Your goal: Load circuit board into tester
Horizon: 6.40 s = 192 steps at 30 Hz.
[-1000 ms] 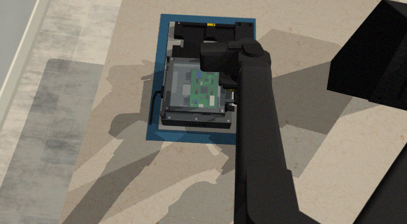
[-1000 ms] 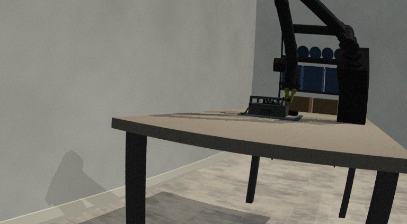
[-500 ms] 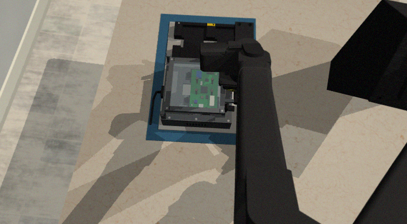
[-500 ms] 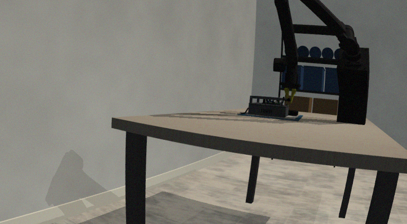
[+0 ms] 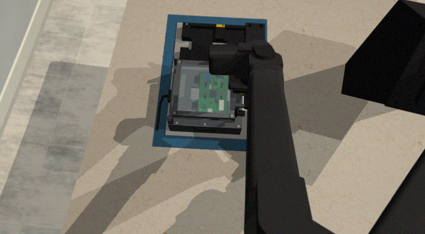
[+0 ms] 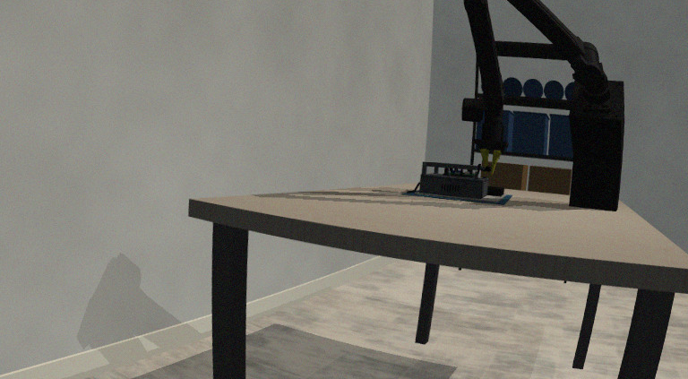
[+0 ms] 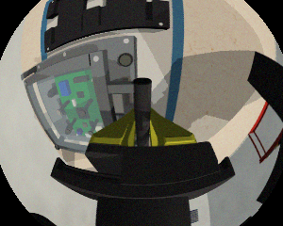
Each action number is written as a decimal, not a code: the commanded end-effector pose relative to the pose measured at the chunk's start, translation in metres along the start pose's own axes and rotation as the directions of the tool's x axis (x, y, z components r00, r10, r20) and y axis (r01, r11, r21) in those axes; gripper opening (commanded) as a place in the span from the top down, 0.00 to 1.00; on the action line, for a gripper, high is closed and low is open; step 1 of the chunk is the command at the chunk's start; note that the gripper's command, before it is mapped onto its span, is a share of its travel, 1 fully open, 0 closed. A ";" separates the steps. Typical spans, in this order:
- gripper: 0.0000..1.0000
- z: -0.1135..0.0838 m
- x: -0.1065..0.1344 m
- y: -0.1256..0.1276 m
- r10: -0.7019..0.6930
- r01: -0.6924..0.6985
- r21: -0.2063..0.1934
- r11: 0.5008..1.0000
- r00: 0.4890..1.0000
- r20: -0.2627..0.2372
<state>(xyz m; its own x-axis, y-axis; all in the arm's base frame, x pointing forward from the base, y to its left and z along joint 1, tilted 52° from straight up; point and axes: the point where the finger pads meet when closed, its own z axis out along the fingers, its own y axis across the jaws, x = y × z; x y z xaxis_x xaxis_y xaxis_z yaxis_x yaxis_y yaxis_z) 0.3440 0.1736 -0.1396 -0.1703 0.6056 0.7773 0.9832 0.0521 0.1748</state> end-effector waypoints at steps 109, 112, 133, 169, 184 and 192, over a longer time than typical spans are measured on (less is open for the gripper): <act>1.00 0.009 -0.003 -0.003 -0.009 0.008 0.028 1.000 1.000 0.012; 1.00 0.006 -0.004 -0.003 -0.007 0.006 0.024 1.000 1.000 0.013; 1.00 -0.001 -0.006 0.003 -0.004 0.004 0.007 1.000 1.000 0.016; 0.52 -0.002 -0.004 0.003 -0.001 0.001 0.002 1.000 1.000 0.011; 0.52 -0.003 -0.004 0.003 0.000 0.000 0.000 1.000 1.000 0.012; 0.52 -0.015 -0.004 0.005 -0.002 0.002 -0.008 1.000 1.000 0.012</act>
<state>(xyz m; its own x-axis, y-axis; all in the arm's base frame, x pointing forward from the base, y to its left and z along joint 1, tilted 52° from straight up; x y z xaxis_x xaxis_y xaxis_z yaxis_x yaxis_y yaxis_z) 0.3415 0.1731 -0.1427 -0.1723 0.6108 0.7728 0.9840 0.0700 0.1640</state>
